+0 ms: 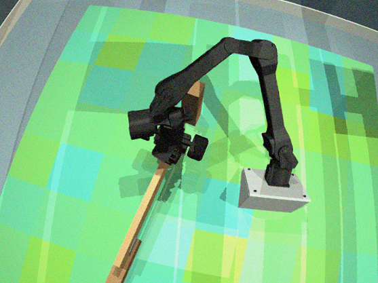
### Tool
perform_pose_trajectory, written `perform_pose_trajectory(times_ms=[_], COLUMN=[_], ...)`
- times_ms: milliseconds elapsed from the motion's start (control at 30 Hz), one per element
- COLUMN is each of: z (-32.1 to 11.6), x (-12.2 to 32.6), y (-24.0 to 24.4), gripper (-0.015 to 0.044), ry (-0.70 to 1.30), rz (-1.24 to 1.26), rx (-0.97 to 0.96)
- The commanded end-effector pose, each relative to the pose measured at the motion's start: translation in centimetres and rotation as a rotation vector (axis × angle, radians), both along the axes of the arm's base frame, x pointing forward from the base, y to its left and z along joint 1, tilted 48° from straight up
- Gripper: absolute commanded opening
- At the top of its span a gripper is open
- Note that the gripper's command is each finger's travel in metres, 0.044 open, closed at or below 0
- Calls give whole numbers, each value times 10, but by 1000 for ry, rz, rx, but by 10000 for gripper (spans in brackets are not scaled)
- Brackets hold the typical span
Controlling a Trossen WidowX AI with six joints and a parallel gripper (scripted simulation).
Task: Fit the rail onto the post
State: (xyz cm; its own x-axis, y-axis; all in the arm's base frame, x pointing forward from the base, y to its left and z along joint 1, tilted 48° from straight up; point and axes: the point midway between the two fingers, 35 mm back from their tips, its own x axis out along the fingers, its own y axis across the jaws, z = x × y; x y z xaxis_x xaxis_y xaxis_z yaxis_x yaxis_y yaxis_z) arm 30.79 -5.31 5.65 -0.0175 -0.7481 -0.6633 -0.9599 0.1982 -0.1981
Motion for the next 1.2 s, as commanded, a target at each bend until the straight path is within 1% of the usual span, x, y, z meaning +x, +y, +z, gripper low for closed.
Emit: perform_pose_trajectory(times_ms=[0,633,1167], z=[2,9,6], x=[2,2,2], y=[6,13,10], gripper=[0,0,0], ry=[-7,-7,-7], rz=[5,5,5], rx=[10,11,11])
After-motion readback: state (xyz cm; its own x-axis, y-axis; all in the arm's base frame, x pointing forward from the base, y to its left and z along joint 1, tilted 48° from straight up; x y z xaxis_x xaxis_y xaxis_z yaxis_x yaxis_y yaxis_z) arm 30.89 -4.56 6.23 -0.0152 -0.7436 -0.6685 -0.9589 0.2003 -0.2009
